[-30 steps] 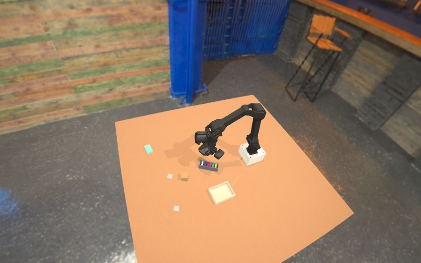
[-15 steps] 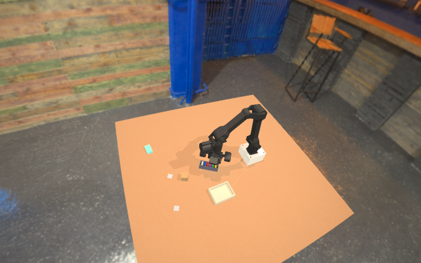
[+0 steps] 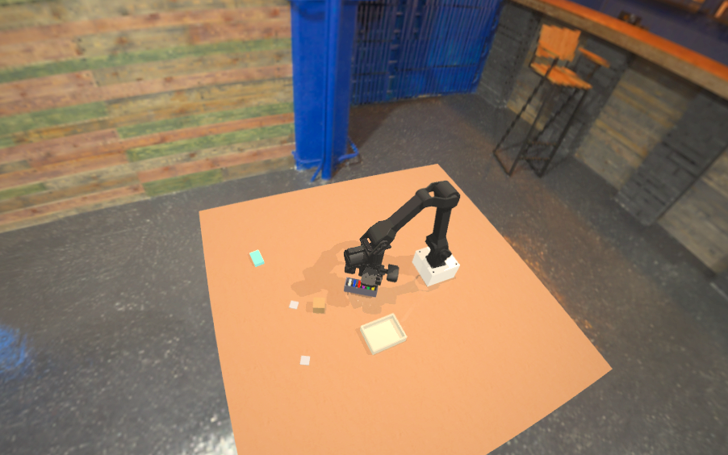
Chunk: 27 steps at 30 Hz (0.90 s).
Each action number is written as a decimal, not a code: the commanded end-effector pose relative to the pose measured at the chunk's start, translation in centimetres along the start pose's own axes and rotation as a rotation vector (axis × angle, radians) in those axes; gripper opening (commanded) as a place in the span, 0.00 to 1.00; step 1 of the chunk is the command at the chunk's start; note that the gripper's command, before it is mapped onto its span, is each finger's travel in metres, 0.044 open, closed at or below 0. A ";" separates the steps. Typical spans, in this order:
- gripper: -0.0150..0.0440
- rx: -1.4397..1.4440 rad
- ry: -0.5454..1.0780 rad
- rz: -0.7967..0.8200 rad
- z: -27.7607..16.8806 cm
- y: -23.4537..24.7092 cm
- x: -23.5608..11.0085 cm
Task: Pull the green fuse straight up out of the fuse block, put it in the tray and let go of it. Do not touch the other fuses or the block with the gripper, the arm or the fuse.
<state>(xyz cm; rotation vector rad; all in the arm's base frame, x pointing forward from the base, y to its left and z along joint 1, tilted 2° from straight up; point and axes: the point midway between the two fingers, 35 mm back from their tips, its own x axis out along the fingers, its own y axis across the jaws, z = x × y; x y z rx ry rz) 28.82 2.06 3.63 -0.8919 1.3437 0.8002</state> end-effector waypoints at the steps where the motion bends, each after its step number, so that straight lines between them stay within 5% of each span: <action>1: 0.36 -0.005 0.002 0.009 0.0 0.2 0.6; 27: 0.36 -0.005 0.002 0.009 -0.1 0.1 2.1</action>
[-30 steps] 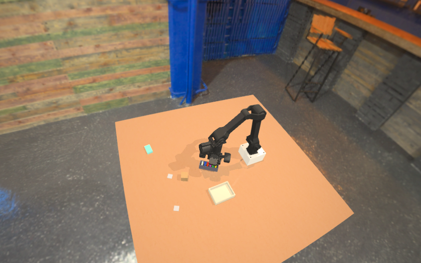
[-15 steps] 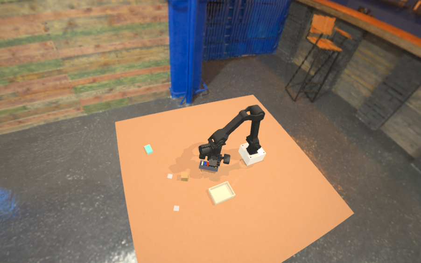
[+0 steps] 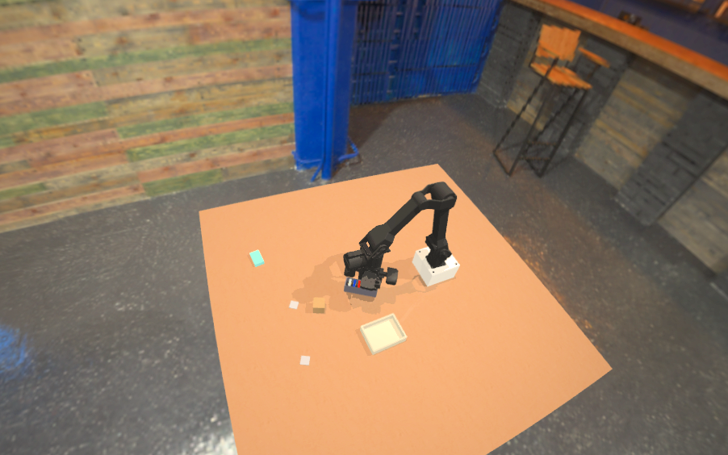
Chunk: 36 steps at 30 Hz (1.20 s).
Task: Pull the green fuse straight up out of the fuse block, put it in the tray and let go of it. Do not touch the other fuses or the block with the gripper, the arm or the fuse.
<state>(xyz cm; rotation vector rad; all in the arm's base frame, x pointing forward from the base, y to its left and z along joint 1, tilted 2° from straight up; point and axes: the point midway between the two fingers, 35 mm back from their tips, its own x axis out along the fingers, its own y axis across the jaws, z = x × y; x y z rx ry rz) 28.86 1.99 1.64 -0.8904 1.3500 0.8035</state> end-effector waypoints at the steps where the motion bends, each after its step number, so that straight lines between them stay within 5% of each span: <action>1: 0.36 -0.005 -0.002 0.003 0.0 0.0 0.2; 36: 0.25 0.000 -0.001 0.000 0.0 0.0 0.6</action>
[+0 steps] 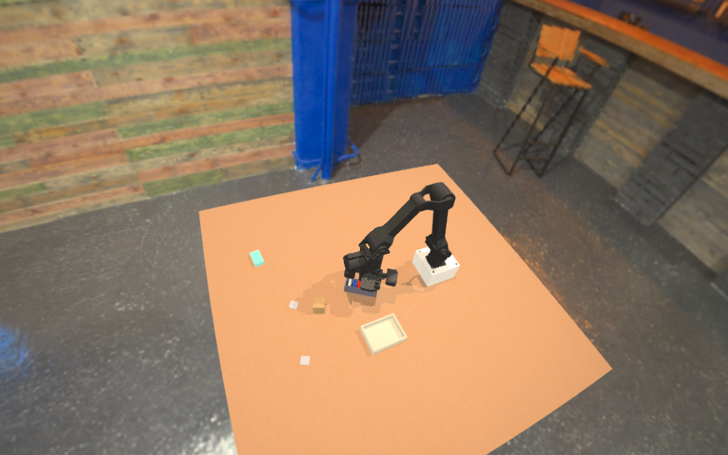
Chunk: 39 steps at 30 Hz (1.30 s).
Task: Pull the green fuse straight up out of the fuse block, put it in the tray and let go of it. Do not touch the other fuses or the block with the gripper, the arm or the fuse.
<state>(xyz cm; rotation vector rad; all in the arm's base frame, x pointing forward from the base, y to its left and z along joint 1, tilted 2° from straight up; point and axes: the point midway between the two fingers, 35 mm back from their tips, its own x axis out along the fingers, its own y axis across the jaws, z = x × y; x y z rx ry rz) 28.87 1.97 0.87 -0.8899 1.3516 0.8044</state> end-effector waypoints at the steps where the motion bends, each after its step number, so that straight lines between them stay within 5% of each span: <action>1: 0.25 0.000 -0.001 -0.002 0.0 -0.1 -0.3; 39: 0.25 -0.003 -0.002 0.000 0.1 -0.1 -2.1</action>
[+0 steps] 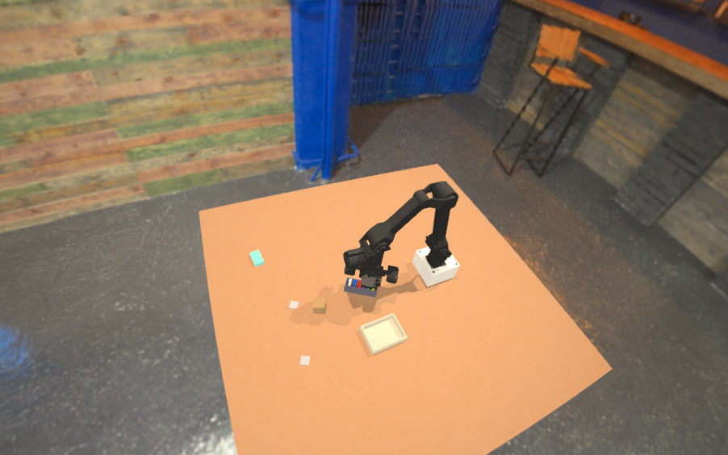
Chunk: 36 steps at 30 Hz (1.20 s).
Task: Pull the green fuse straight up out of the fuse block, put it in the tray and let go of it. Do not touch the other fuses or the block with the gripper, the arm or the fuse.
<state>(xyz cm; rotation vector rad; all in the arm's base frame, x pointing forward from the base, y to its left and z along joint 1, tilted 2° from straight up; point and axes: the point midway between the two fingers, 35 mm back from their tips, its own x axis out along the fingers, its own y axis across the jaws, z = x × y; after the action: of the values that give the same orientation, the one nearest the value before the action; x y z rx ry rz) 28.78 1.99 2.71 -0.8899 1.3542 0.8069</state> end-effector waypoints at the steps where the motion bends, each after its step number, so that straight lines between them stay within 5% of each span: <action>1: 0.25 -0.002 -0.004 -0.003 0.1 -0.1 -0.3; 36: 0.25 -0.004 -0.005 -0.002 0.1 0.0 -2.2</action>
<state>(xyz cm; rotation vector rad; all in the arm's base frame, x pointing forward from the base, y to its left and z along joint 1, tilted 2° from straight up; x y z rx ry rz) 28.59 2.01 4.49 -0.8903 1.3555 0.8088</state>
